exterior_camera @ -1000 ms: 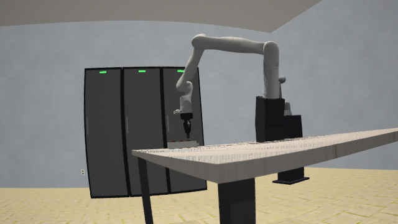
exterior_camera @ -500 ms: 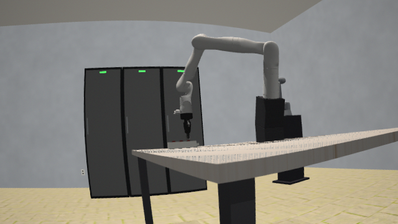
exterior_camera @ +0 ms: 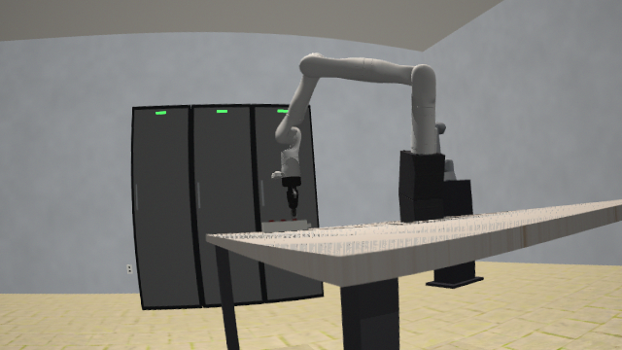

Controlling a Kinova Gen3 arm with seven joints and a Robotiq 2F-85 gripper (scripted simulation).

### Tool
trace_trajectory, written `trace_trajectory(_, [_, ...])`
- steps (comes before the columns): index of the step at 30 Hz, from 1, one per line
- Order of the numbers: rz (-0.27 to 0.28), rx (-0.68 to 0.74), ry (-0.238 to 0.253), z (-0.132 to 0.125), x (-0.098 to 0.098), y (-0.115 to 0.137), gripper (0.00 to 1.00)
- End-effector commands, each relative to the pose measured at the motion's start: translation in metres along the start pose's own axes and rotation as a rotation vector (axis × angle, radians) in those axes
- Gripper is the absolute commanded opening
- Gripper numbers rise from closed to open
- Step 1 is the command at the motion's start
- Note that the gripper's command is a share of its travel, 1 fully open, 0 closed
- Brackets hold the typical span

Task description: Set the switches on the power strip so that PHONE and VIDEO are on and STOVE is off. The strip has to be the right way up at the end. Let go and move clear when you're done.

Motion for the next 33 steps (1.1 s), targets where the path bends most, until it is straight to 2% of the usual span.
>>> trace_trajectory(1, [0.003, 0.004, 0.001, 0.0007, -0.0008, 0.0013, 0.0])
trace_trajectory(33, [0.003, 0.003, 0.0, 0.0009, 0.0037, 0.0019, 0.0])
Point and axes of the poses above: the point where the finger pads meet when closed, its own x axis out along the fingers, its own z axis across the jaws, y = z × x, the point moved 4 cm from there along -x, back along the fingers, and after that the axes turned 8 degrees about x, right-handed, at the moved point
